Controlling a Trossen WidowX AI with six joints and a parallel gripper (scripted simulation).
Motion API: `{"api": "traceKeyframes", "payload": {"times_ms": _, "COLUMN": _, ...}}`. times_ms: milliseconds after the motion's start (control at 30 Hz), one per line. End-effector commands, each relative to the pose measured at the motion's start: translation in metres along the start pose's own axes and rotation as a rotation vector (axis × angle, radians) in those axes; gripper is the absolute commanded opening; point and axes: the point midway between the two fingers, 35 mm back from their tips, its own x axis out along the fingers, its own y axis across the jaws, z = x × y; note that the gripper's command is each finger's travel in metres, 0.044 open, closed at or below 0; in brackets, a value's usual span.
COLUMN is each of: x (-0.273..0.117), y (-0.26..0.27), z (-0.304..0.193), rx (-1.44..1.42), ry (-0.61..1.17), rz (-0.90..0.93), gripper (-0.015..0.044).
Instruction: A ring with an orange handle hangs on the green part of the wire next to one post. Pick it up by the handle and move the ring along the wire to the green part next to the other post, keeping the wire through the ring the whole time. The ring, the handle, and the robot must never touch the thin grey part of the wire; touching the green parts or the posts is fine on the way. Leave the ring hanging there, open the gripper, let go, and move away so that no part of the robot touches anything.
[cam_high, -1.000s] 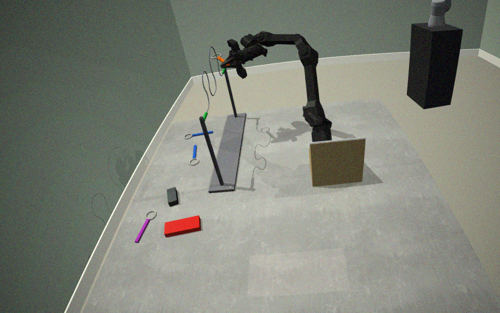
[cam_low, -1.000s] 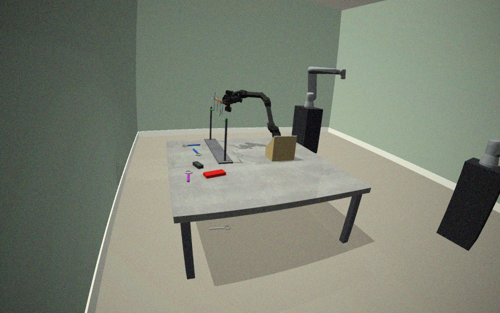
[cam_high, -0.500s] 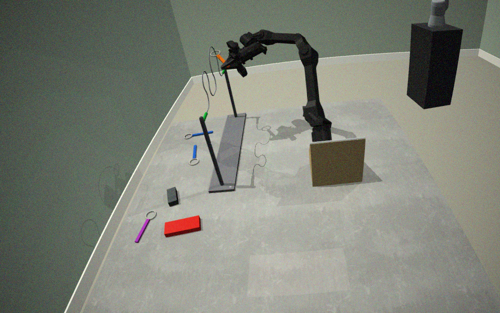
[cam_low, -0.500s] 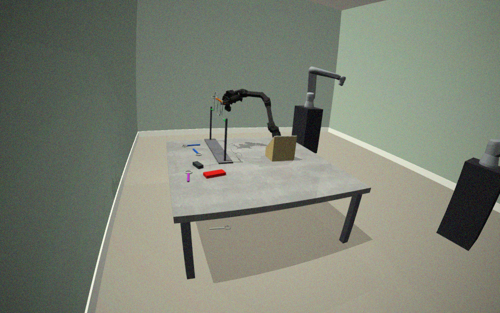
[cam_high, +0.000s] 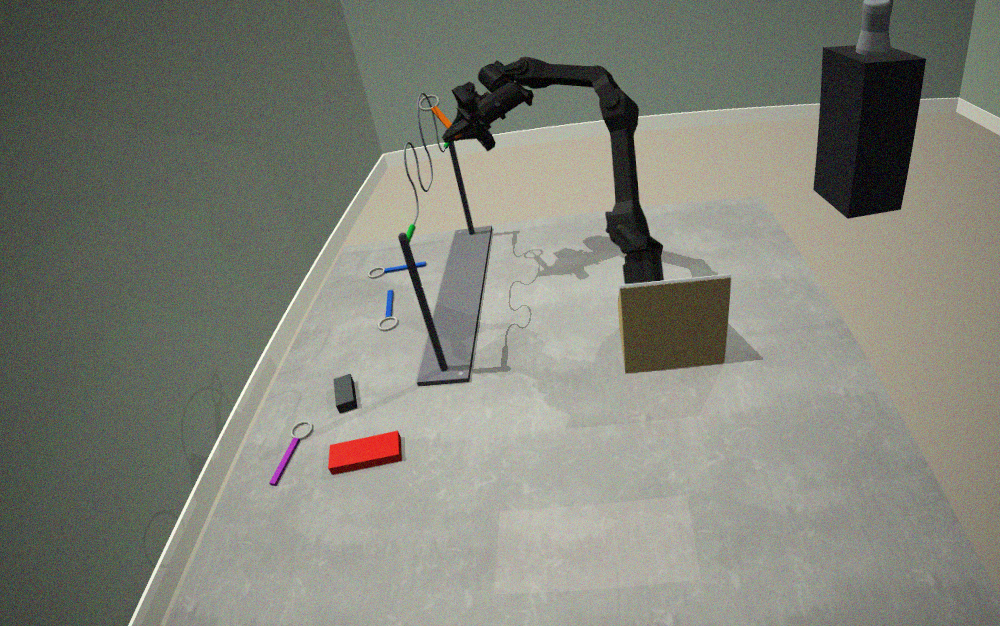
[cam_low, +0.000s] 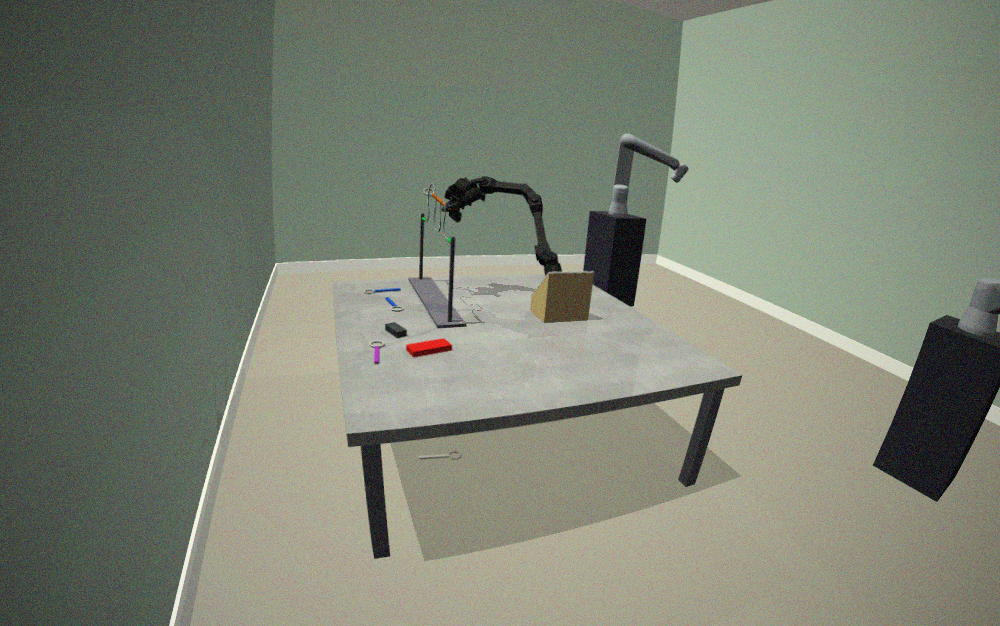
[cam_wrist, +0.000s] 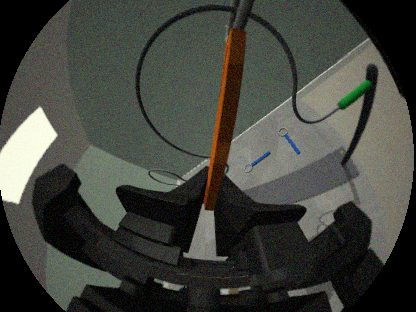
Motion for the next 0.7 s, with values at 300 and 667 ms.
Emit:
{"api": "traceKeyframes", "payload": {"times_ms": 300, "x": 0.0, "y": -0.0048, "z": 0.0006, "rx": -0.153, "ry": -0.016, "rz": -0.097, "gripper": -0.015}}
{"api": "traceKeyframes", "payload": {"times_ms": 667, "x": 0.0002, "y": -0.0097, "z": 0.0014, "rx": -0.276, "ry": -0.029, "rz": -0.178, "gripper": -0.015}}
